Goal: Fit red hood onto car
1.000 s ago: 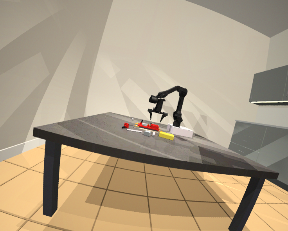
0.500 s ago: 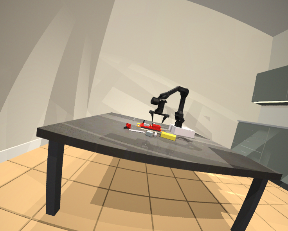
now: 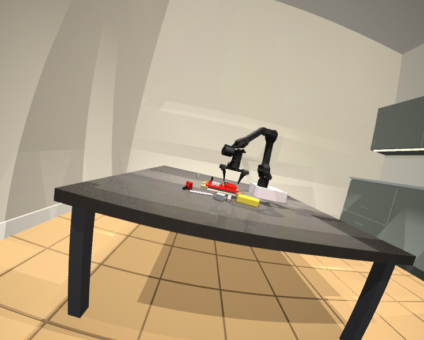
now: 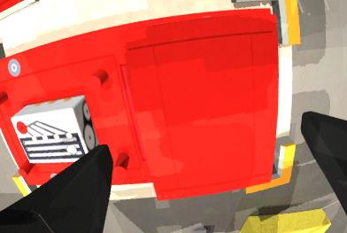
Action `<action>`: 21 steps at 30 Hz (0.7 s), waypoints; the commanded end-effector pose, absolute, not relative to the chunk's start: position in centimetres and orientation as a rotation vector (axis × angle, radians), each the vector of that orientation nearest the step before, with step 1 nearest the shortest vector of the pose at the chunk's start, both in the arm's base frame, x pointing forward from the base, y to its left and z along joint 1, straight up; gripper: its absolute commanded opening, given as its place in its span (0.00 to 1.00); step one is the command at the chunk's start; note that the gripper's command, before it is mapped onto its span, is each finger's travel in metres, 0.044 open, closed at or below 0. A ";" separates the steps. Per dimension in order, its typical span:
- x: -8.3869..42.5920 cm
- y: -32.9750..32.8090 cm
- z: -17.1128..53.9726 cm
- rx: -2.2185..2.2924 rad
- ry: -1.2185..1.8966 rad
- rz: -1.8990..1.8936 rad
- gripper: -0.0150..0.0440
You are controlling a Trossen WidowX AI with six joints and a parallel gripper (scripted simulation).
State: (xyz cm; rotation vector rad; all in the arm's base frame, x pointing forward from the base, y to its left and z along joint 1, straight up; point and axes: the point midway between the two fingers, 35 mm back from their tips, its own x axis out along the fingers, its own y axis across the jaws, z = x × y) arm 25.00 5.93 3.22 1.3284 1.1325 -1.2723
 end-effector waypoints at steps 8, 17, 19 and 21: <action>24.8 5.9 2.2 1.330 1.136 -1.281 1.00; 24.8 5.9 2.0 1.330 1.136 -1.281 1.00; 24.8 5.9 1.9 1.330 1.136 -1.281 1.00; 24.8 5.9 1.8 1.330 1.136 -1.281 1.00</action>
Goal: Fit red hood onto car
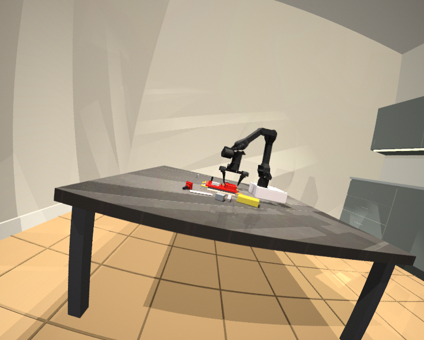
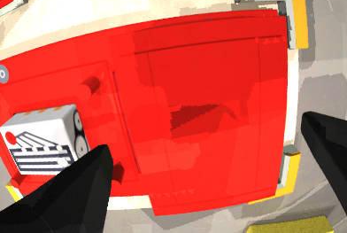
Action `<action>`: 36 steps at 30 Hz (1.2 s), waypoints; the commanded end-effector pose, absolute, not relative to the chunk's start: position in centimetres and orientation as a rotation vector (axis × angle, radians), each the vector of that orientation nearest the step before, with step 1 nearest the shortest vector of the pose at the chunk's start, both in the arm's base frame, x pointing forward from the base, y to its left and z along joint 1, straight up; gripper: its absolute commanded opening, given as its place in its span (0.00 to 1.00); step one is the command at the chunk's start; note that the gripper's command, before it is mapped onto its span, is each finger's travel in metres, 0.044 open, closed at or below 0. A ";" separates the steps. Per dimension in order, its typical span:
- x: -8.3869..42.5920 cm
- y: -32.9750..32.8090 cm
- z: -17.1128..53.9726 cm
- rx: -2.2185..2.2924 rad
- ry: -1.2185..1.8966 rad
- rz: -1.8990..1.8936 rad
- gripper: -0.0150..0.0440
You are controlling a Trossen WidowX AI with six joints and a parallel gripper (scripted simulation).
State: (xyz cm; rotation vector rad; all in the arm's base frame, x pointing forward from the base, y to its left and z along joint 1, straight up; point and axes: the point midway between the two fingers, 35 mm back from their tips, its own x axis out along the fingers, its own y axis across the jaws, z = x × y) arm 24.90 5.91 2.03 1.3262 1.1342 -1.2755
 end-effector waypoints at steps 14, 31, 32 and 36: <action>24.8 6.0 1.1 1.330 1.136 -1.281 1.00; 24.8 6.0 0.2 1.330 1.136 -1.281 1.00; 24.8 6.0 0.2 1.330 1.136 -1.281 1.00; 25.0 5.9 0.5 1.326 1.134 -1.275 0.86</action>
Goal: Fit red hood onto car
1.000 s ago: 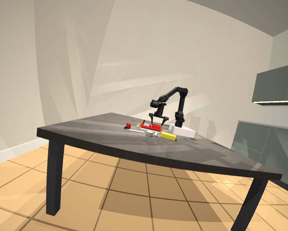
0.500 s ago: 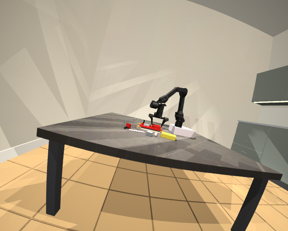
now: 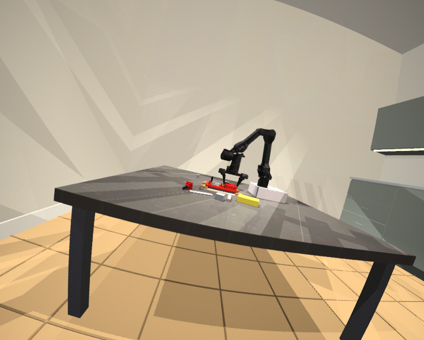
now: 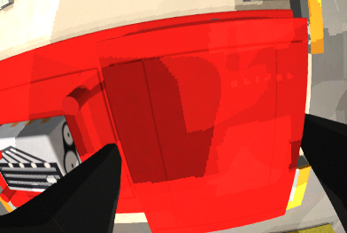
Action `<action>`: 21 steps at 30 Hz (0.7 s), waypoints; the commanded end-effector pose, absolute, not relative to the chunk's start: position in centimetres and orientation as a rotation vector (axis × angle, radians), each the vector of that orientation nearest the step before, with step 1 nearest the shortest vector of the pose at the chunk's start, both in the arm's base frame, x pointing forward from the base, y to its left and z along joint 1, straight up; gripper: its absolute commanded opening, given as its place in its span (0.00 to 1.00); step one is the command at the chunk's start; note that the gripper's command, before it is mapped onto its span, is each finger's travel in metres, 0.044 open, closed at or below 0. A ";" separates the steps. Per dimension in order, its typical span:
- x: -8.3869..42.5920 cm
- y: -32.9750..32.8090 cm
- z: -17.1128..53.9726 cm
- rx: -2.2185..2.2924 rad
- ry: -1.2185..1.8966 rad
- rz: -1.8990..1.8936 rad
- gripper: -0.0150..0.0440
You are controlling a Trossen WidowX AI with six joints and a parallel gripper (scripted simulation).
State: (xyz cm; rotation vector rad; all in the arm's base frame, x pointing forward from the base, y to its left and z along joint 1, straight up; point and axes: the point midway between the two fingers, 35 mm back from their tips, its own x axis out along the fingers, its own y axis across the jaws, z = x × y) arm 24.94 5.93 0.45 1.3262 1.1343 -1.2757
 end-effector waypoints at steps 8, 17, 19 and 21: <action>25.0 5.9 0.5 1.326 1.134 -1.275 0.76; 24.9 5.9 1.2 1.326 1.134 -1.276 0.40; 24.9 5.9 1.6 1.326 1.134 -1.276 0.31; 24.9 5.9 1.9 1.326 1.134 -1.276 0.25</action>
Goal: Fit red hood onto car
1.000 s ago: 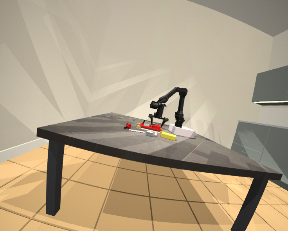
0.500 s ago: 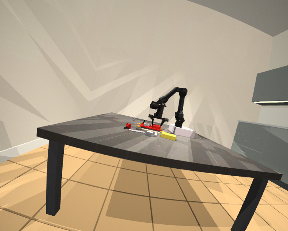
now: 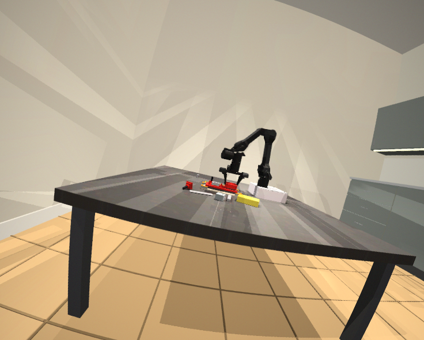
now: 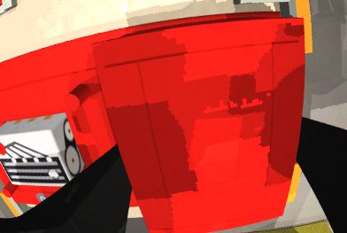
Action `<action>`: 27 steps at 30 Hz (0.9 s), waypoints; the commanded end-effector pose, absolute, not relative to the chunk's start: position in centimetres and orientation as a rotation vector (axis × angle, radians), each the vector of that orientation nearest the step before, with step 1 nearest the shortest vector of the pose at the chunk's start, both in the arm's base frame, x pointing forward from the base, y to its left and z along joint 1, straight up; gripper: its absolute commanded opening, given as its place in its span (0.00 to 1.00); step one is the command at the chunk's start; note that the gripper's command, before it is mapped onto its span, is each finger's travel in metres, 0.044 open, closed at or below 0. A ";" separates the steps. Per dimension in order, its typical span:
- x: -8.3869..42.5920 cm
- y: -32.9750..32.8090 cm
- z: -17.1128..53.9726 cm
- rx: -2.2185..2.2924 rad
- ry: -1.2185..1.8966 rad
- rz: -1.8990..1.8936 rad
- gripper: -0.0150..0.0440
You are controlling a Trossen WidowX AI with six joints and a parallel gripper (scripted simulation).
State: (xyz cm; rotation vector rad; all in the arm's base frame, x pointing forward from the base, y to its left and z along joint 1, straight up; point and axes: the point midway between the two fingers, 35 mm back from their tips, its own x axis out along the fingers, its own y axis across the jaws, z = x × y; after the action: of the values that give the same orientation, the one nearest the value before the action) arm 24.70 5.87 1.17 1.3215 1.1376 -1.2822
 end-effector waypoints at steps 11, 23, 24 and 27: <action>24.9 5.9 4.8 1.326 1.134 -1.276 0.25; 24.8 5.8 7.4 1.326 1.134 -1.275 0.25; 24.8 5.8 7.6 1.326 1.134 -1.275 0.25; 24.8 5.8 7.8 1.326 1.134 -1.275 0.25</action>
State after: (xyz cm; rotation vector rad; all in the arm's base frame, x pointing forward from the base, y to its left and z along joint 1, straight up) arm 24.69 5.82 7.25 1.3253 1.1347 -1.2799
